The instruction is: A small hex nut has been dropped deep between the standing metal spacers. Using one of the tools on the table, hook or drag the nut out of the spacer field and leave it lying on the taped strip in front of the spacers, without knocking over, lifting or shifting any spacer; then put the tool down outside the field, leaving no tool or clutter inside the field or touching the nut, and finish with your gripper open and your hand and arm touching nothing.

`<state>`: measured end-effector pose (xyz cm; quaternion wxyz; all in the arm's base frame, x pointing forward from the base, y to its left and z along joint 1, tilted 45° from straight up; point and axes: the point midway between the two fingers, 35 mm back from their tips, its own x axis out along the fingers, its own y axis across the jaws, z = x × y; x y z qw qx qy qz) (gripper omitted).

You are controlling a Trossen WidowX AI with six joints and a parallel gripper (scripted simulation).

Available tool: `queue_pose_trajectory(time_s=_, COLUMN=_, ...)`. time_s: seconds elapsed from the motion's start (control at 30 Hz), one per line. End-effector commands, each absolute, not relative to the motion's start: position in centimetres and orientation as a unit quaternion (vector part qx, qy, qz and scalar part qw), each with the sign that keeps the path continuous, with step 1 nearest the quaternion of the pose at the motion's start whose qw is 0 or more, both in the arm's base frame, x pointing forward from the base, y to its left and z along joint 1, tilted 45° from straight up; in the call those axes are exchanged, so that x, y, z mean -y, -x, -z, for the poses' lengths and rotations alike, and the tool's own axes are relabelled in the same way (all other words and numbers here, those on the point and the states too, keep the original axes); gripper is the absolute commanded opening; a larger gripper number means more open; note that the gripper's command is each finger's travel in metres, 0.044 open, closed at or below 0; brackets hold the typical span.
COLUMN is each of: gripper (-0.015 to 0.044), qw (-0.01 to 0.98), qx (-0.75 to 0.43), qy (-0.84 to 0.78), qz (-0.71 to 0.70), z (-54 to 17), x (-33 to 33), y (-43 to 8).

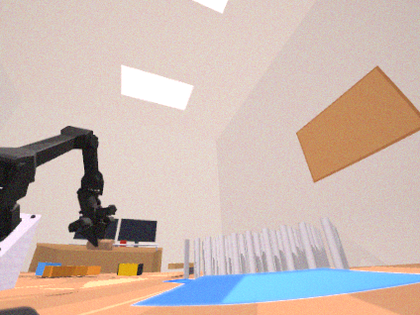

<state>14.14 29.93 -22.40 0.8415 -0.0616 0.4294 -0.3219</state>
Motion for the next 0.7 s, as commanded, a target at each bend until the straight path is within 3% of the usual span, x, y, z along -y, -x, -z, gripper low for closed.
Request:
queue_pose_trajectory(time_s=0.0, gripper=0.0, qw=0.843, qx=-0.428, qy=0.063, qz=0.319, z=22.6, x=-29.7, y=-14.2)
queue_pose_trajectory(time_s=0.67, gripper=0.0, qw=0.843, qx=-0.428, qy=0.063, qz=0.319, z=23.9, x=-28.5, y=-14.1)
